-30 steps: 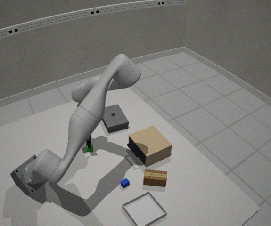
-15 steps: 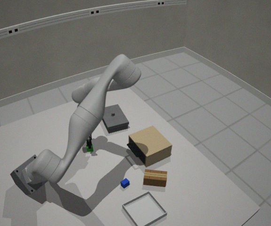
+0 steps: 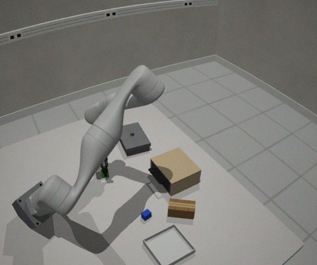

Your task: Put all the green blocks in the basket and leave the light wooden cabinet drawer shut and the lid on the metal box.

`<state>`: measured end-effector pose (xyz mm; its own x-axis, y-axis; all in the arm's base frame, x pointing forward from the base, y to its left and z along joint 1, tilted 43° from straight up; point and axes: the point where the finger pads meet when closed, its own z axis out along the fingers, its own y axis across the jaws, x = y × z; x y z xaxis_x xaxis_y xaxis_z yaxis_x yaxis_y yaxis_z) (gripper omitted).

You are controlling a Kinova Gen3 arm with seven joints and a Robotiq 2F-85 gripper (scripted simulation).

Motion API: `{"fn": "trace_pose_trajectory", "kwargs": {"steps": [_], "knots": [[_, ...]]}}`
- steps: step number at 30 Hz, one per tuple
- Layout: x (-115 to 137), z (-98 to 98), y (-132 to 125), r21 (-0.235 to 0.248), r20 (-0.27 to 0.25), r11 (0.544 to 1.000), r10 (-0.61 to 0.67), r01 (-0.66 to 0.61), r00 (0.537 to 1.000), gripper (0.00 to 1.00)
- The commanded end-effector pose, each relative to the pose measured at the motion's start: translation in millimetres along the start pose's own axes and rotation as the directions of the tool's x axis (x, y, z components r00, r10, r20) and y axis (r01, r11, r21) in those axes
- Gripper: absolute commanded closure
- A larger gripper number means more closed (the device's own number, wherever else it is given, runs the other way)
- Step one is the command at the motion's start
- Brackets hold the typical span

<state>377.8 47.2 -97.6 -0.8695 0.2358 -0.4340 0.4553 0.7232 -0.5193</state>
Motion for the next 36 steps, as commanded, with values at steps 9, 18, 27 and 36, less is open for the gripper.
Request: {"fn": "trace_pose_trajectory", "kwargs": {"steps": [9,18,27,36], "knots": [[-1,14.1,1,-0.003,0.002,1.000,0.003,-0.003,1.000,0.35],[-1,21.0,1,-0.003,0.002,1.000,0.003,-0.003,1.000,0.35],[-1,23.6,1,-0.003,0.002,1.000,0.003,-0.003,1.000,0.35],[-1,23.6,1,-0.003,0.002,1.000,0.004,-0.004,1.000,0.35]]}}
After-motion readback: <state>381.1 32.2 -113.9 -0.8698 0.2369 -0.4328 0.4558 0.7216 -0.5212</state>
